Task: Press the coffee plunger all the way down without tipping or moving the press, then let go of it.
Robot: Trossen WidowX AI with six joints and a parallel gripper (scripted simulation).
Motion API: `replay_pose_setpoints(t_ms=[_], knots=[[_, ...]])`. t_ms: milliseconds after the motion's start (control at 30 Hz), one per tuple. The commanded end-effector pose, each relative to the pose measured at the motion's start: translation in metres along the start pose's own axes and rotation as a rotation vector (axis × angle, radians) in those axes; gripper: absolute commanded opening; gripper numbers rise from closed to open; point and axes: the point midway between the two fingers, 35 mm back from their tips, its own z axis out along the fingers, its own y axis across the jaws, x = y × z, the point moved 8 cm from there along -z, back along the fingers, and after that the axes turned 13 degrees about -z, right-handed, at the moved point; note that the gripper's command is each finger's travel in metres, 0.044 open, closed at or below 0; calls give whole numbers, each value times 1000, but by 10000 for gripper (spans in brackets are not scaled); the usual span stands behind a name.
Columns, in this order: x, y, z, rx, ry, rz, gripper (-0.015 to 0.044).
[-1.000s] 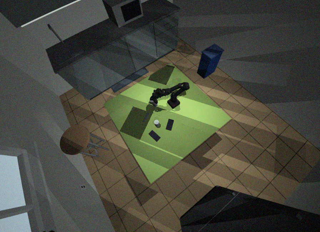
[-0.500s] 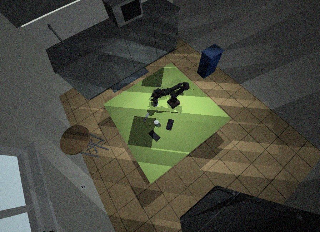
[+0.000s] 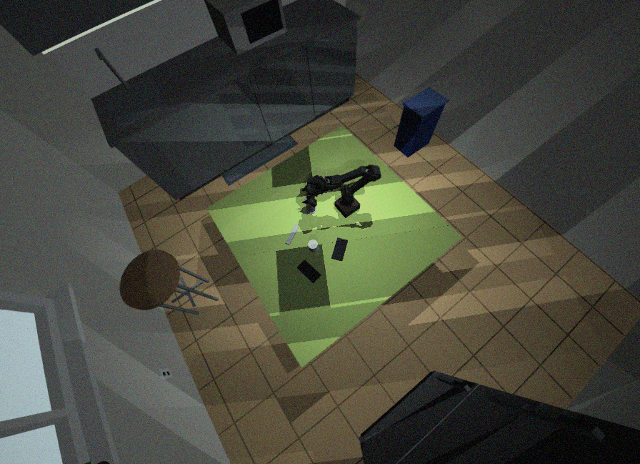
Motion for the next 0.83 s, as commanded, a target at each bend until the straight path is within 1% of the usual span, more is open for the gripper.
replay_pose_setpoints(t_ms=[0,67,133,800], knots=[[-25,-4,-32,4,-25,1,440],[-34,-6,-55,2,-19,-2,440],[-35,-7,-64,1,-17,-3,440],[-32,-6,-62,1,-17,-3,440]])
